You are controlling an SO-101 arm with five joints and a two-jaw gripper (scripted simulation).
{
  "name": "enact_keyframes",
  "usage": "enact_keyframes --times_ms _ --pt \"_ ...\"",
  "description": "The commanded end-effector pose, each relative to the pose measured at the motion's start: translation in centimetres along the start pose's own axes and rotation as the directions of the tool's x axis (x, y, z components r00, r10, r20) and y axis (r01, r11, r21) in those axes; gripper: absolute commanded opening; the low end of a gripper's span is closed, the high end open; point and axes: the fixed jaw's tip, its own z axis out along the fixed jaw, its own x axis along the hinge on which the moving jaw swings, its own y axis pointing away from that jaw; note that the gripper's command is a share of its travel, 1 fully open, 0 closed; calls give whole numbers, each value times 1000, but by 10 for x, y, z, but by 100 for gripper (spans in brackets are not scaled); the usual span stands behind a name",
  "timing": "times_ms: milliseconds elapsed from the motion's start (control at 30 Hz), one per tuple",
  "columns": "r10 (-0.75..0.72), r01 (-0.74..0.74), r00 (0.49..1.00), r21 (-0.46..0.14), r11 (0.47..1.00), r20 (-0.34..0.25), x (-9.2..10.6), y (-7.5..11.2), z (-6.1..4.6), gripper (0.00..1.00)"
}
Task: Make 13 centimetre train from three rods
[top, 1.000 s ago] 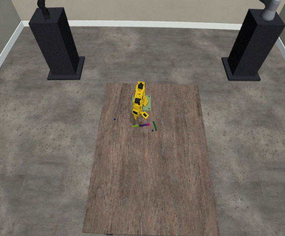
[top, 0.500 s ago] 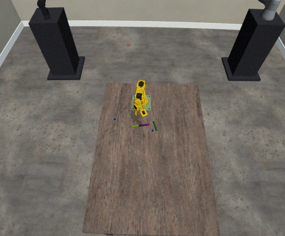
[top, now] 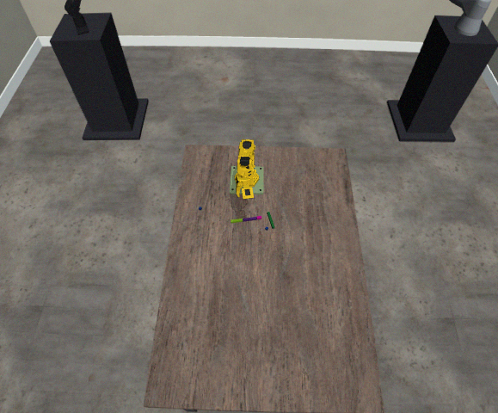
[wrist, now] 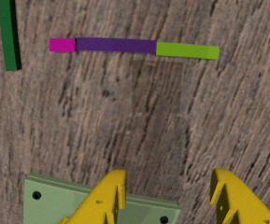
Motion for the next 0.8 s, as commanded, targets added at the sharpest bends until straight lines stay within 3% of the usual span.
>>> enact_keyframes --times_ms 0,767 --pt "70 -70 997 -3 998 12 3 3 -3 17" --pt "185 -185 982 -6 983 34 6 6 -7 17"
